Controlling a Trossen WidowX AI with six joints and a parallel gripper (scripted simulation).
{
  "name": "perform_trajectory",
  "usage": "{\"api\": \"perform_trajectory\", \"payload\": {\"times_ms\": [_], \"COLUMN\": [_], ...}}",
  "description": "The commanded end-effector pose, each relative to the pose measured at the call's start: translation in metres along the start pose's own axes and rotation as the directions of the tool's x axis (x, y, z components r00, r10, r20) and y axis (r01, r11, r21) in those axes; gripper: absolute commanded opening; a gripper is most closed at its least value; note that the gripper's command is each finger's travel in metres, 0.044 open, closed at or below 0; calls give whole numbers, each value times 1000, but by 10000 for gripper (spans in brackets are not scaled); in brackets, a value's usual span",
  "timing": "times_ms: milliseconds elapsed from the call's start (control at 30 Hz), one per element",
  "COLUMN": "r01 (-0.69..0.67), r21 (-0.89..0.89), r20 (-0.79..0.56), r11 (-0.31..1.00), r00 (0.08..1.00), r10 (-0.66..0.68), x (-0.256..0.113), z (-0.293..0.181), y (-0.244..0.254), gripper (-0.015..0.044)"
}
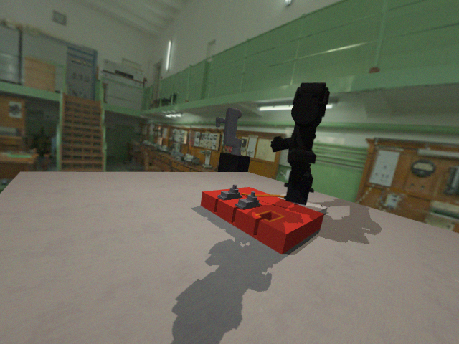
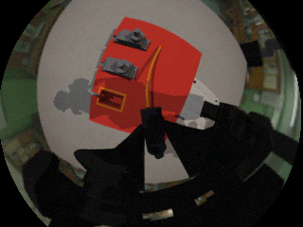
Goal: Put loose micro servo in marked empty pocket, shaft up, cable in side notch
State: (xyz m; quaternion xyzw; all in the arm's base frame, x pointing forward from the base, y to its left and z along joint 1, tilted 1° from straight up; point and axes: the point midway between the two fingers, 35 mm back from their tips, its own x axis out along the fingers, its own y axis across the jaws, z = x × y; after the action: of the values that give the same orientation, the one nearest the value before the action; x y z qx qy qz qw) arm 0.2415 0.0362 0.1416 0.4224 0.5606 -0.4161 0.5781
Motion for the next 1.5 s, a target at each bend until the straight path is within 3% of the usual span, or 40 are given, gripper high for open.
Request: {"api": "perform_trajectory", "payload": {"times_ms": [0, 400, 867, 1467], "r01": [-3, -3, -3, -2], "r21": [-116, -509, -854, -880], "r20": [-1, -1, -1, 0], "r11": [993, 861, 521, 476], "r00": [1000, 1000, 1000, 1000], "r10": [3, 3, 3, 6], "x": [0, 0, 0, -1], "z": [0, 0, 0, 18], "y": [1, 1, 1, 35], "gripper": [0, 0, 0, 0]}}
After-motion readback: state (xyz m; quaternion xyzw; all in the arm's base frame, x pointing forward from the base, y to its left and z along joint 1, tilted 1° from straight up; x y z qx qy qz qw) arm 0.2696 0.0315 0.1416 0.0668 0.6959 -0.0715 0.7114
